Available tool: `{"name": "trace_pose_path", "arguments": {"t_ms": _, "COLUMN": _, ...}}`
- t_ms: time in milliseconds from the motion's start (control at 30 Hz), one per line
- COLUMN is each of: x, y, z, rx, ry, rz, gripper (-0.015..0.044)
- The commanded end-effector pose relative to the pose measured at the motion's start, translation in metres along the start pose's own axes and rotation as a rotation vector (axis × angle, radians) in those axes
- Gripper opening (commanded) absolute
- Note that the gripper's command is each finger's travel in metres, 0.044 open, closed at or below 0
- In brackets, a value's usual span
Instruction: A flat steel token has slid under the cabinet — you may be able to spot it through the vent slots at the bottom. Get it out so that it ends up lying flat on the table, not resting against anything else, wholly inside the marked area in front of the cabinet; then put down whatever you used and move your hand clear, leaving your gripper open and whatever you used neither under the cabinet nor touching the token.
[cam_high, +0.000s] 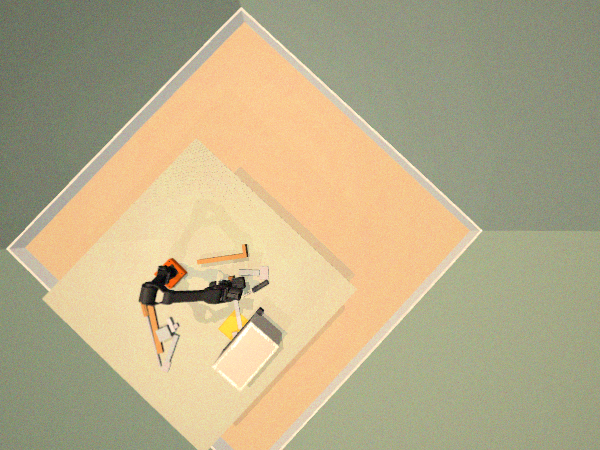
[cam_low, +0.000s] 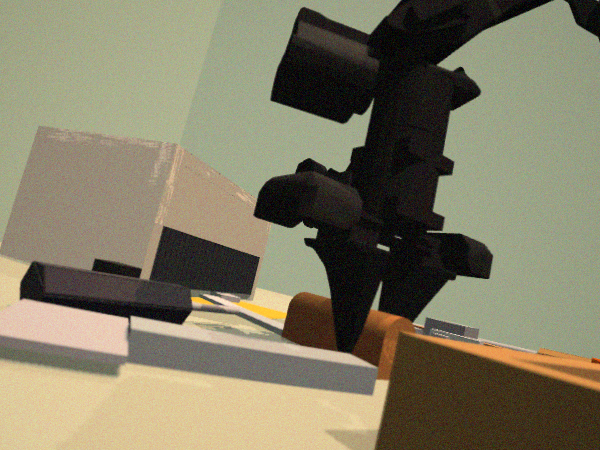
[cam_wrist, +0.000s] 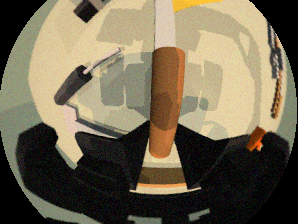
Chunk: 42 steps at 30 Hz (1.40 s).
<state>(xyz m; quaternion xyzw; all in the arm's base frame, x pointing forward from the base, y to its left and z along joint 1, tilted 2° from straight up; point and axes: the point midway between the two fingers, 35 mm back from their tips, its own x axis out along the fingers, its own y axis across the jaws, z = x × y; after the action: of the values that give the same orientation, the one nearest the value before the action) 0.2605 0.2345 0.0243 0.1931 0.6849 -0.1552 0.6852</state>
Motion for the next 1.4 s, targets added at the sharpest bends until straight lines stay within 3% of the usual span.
{"name": "trace_pose_path", "arguments": {"t_ms": 0, "x": 0.000, "y": 0.001, "z": 0.010, "rx": 0.000, "ry": -0.007, "rz": 0.002, "gripper": 0.0000}}
{"name": "trace_pose_path", "arguments": {"t_ms": 1367, "x": -0.002, "y": 0.000, "z": 0.084, "rx": 0.000, "ry": -0.014, "rz": 0.002, "gripper": 0.0000}}
